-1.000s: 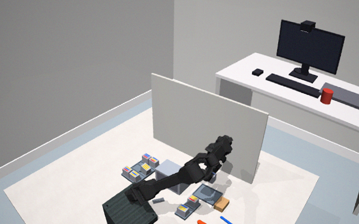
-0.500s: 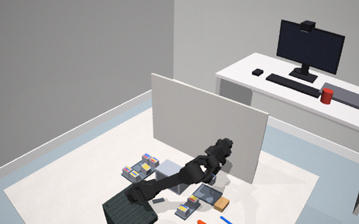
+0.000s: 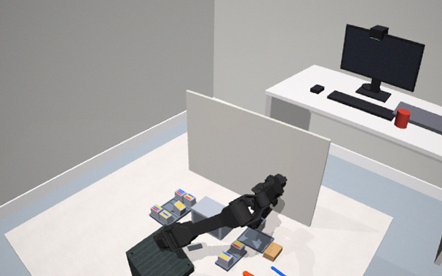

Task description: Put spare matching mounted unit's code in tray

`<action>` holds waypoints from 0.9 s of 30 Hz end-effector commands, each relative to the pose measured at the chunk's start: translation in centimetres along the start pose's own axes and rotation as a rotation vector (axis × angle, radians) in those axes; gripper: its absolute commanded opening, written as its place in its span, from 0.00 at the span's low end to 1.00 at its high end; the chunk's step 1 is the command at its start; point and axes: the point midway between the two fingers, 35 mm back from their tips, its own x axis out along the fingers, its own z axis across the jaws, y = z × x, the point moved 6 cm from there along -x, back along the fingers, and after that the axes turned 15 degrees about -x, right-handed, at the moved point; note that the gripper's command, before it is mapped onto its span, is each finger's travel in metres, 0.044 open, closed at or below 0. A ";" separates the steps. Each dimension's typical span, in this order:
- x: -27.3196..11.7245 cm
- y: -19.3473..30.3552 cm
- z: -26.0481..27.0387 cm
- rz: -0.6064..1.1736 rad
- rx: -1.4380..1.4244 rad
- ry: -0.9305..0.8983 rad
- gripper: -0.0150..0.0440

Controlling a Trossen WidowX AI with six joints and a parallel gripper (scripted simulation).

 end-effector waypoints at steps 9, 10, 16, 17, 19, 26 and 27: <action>1.3 -0.2 0.1 -0.003 -0.008 -0.001 0.25; 1.4 -0.2 0.2 -0.003 -0.008 -0.001 0.25; 2.0 -0.2 0.2 -0.002 -0.008 -0.002 0.25; 2.1 -0.2 0.2 -0.002 -0.008 -0.002 0.25; 2.3 -0.2 0.3 -0.001 -0.008 -0.002 0.25; 3.0 -0.2 0.4 0.000 -0.008 -0.002 0.25; 3.1 -0.2 0.4 0.001 -0.008 -0.003 0.25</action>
